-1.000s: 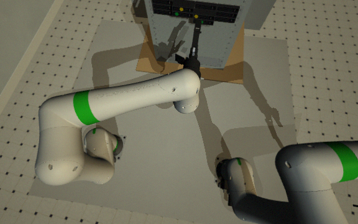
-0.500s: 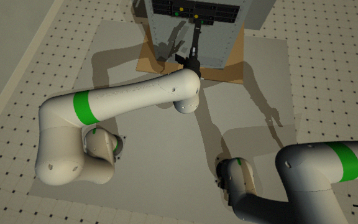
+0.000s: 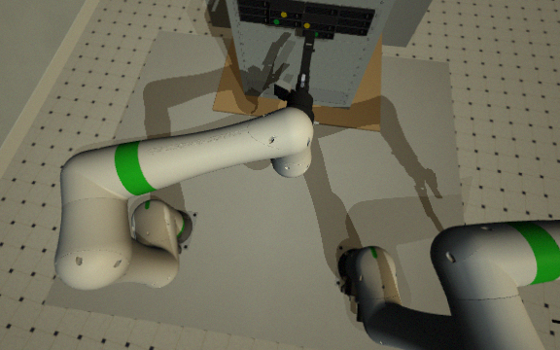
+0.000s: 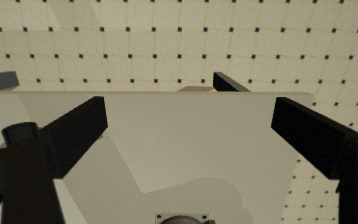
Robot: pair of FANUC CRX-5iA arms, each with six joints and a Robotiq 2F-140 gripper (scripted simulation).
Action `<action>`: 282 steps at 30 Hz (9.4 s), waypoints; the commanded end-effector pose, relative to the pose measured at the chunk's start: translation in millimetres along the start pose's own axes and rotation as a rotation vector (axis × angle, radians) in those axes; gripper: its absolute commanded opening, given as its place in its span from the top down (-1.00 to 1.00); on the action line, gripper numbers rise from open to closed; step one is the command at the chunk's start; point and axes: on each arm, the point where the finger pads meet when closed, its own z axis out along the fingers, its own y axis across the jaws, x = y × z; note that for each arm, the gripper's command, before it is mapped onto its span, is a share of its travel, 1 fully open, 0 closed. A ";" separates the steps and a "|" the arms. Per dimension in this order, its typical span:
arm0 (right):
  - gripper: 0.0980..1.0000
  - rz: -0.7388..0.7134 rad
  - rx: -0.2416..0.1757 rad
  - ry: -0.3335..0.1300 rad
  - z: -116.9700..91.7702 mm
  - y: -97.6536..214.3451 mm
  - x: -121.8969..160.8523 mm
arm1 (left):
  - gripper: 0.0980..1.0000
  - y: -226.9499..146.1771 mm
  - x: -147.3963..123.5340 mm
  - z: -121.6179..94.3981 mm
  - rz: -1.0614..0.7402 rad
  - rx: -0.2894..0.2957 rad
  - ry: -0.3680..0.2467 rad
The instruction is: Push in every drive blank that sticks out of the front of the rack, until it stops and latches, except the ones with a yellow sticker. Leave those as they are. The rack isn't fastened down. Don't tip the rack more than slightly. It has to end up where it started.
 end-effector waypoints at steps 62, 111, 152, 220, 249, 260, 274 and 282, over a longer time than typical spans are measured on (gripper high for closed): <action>-1.00 0.000 0.000 0.002 -1.0 0.2 0.3 | -1.00 30.7 96.6 50.3 -0.002 -0.001 0.000; -1.00 0.000 0.000 0.002 -1.0 0.2 0.3 | -1.00 30.7 96.6 50.3 -0.002 -0.001 0.000; -1.00 0.000 0.000 0.002 -1.0 0.2 0.3 | 1.00 30.7 96.6 50.3 -0.002 -0.001 0.000; -1.00 0.000 0.000 0.002 -1.0 0.2 0.3 | 1.00 -18.9 -21.1 72.3 -0.002 -0.001 0.000; -1.00 0.000 0.000 0.002 -1.0 0.2 0.3 | 1.00 -18.9 -21.1 73.7 -0.002 -0.001 0.000; -1.00 0.000 0.000 0.002 -1.0 0.2 0.3 | 1.00 -18.9 -21.1 75.0 -0.002 -0.001 0.000; -1.00 0.000 0.000 0.002 -1.0 0.2 0.3 | 1.00 -18.6 -21.0 83.7 -0.002 -0.001 0.000; -1.00 0.000 0.000 0.002 -1.0 0.2 0.3 | 1.00 -18.6 -21.0 87.8 -0.002 -0.001 0.000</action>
